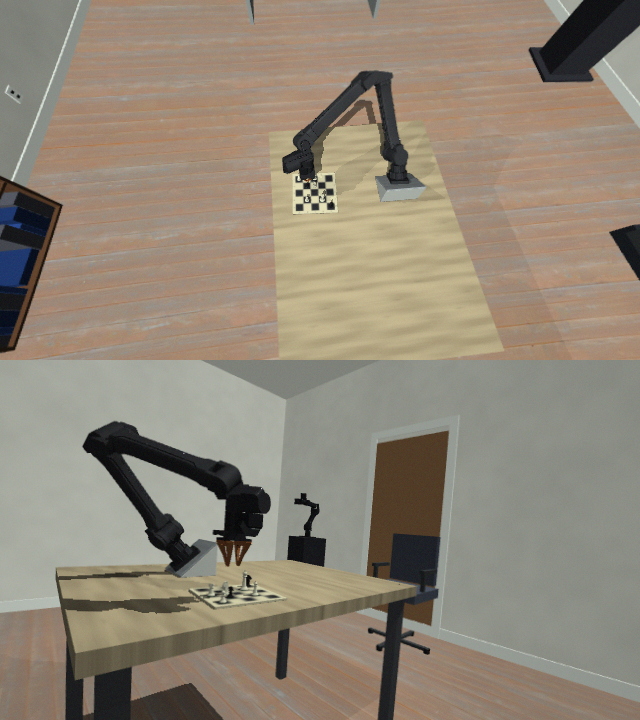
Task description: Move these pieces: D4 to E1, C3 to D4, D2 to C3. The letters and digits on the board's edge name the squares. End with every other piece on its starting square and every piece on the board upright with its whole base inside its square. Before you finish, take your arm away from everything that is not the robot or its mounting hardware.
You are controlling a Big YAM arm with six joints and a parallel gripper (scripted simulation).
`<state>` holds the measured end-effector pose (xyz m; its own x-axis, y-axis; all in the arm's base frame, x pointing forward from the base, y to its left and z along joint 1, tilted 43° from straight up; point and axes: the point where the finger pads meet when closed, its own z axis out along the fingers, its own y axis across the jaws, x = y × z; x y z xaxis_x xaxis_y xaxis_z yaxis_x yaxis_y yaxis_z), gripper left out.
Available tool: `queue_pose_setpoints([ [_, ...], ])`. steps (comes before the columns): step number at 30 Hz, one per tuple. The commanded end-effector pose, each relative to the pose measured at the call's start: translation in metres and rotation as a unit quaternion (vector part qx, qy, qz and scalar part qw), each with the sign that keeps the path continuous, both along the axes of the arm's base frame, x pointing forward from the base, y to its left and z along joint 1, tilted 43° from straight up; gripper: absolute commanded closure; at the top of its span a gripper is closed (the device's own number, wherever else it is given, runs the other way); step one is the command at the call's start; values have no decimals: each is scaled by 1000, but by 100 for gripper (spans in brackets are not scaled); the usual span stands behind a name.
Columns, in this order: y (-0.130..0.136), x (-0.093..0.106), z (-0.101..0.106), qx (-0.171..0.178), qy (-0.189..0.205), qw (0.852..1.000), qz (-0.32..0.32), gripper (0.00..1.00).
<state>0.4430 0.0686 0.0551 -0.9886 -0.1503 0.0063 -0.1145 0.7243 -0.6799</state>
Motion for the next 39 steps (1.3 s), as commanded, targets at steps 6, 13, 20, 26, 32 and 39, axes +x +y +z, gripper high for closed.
queue_pose_setpoints([
  [6,-8,16,-3,3,-11,1000,-4,68],
  [13,-20,6,-18,-3,2,1000,-4,68],
  [20,-27,7,-26,-2,1,1000,-4,68],
  [26,-31,7,-30,-3,2,1000,-4,68],
  [32,-35,7,-35,-3,2,1000,-4,68],
  [39,-37,9,-36,-2,0,1000,-4,68],
])
